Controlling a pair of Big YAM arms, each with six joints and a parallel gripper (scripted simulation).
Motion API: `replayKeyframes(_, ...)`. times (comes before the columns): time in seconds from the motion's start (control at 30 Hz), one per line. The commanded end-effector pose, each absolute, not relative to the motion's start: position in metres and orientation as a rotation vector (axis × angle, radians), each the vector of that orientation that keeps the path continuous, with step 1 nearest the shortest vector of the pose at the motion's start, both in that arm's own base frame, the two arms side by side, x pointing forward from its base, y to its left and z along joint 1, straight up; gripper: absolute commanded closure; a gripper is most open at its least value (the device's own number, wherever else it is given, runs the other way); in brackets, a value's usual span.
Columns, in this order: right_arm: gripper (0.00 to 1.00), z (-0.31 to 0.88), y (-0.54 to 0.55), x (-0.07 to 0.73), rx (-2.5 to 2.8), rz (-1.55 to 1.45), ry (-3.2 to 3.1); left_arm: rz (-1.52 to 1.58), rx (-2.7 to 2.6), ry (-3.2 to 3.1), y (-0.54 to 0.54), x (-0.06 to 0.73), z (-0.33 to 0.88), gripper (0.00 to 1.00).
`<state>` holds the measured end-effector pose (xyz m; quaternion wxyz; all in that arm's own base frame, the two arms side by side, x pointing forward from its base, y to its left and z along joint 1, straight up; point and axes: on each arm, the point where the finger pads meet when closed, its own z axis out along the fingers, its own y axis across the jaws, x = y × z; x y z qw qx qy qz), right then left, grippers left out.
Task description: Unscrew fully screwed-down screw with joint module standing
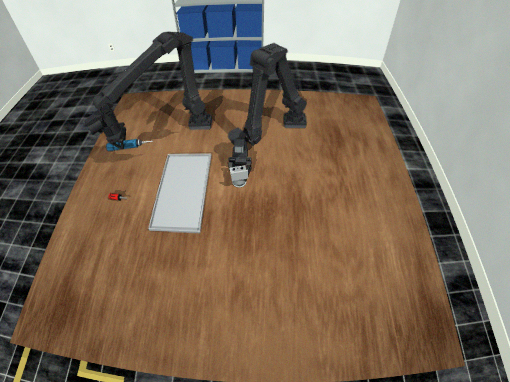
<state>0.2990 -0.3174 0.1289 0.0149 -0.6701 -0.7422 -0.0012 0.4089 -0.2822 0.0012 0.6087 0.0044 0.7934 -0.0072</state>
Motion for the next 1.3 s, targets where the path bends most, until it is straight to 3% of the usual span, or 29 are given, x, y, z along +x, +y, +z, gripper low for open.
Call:
replayKeyframes(0.0,0.58,0.179,-0.344,0.316,-2.165,0.012,-2.388,-0.032,0.004,1.814,-0.288,0.413,0.008,0.41)
replayKeyframes(1.27,0.58,0.194,-0.347,0.320,-2.183,0.016,-2.407,-0.032,0.004,1.814,-0.288,0.413,0.008,0.41)
